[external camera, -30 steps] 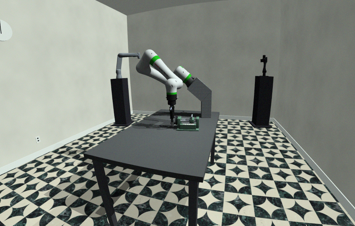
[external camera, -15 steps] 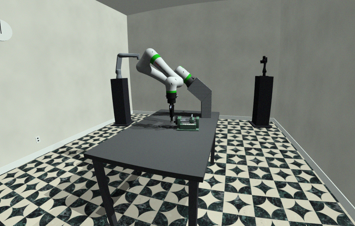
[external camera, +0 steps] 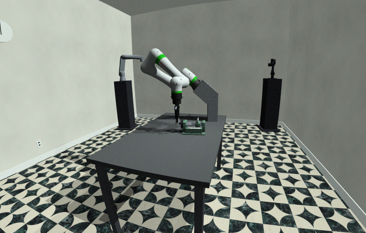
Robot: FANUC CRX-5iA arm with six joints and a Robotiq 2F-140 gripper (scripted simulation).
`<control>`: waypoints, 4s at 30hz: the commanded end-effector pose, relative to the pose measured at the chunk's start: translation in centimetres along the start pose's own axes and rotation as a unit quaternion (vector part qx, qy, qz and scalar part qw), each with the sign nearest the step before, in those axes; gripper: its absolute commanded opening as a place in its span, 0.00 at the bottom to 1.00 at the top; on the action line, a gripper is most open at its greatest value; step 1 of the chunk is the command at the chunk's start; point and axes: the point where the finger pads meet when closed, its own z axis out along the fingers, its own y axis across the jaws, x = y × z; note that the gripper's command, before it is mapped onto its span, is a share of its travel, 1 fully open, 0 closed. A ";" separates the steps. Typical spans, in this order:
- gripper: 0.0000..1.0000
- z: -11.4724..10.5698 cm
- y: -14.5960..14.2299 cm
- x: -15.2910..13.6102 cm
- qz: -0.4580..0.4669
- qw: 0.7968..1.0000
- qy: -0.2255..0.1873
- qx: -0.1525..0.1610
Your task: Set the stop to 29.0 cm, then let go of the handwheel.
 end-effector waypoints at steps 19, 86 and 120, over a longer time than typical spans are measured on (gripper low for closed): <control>0.04 -2.0 2.6 0.0 0.000 1.000 0.000 0.000; 0.04 1.5 6.3 0.0 0.000 1.000 0.000 0.000; 0.04 3.3 5.5 0.0 0.000 1.000 0.000 0.000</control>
